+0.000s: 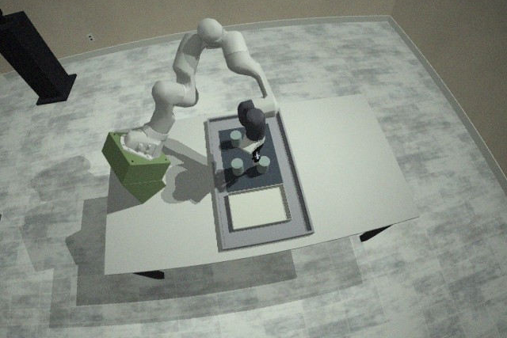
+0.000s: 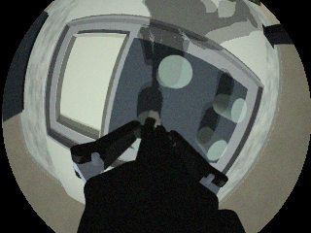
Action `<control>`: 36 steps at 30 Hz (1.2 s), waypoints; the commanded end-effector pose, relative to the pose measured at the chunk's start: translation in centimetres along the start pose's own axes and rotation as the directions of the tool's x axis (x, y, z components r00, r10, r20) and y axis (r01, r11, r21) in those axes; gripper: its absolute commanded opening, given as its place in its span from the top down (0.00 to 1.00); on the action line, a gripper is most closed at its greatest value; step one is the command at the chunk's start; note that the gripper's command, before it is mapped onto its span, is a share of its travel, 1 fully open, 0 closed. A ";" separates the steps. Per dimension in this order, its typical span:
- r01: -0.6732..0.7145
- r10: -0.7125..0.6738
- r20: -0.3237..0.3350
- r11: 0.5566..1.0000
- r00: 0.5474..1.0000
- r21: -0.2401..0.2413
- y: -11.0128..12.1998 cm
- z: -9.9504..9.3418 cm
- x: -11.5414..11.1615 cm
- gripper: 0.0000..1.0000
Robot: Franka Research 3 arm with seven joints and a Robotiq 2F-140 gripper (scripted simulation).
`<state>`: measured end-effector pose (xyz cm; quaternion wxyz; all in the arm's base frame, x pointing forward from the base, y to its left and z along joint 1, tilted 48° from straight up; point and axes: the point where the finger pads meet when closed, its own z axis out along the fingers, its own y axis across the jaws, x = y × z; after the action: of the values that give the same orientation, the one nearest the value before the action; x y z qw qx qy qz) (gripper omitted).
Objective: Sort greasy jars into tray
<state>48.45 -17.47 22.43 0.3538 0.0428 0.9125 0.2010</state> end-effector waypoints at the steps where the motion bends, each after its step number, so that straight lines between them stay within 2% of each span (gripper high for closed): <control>1: -0.004 0.004 0.002 1.000 1.000 0.000 0.0 -0.2 -0.2 1.00; 17: -0.004 0.004 0.002 1.000 1.000 0.000 0.0 -0.4 -0.4 1.00; 31: -0.004 0.004 0.002 1.000 1.000 0.000 0.0 0.5 2.5 1.00; 36: -0.004 0.004 0.002 1.000 1.000 0.000 0.0 0.5 2.5 1.00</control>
<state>46.92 -16.67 20.51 0.3502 0.0526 0.9118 0.2079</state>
